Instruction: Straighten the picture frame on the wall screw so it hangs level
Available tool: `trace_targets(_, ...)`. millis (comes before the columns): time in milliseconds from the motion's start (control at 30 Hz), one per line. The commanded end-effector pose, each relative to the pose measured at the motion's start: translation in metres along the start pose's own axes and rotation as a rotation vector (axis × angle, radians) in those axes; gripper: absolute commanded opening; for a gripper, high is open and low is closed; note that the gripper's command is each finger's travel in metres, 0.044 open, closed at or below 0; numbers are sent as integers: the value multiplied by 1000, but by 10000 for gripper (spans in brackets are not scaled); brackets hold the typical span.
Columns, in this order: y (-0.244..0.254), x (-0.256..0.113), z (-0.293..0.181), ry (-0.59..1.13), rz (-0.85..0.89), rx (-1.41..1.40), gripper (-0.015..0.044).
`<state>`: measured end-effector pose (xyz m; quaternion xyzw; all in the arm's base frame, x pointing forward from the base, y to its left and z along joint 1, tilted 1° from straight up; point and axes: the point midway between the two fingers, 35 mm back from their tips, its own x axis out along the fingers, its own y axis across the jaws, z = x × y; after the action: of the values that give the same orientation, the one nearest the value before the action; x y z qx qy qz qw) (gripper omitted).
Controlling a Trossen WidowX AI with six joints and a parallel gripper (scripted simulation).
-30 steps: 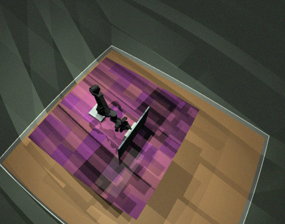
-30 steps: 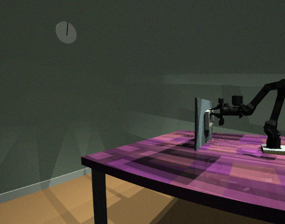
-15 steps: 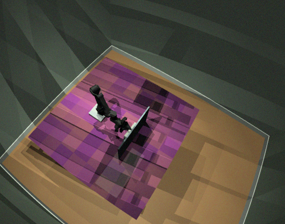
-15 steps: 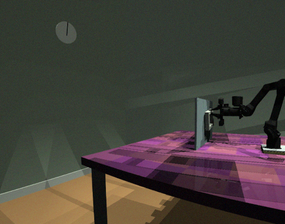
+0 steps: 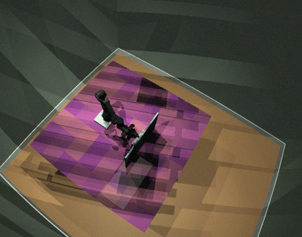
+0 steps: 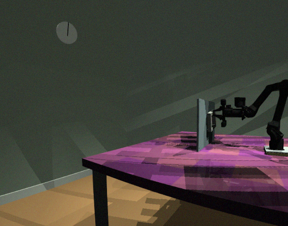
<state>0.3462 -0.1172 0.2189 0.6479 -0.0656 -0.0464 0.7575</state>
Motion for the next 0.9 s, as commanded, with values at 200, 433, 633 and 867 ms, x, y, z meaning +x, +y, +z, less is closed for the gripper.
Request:
trace_targets(200,-2,0,0,0,0,42,0)
trace_targets(433,-3,0,0,0,0,84,0)
trace_targets(633,-4,0,0,0,0,115,0)
trace_targets(867,-5,0,0,0,0,147,0)
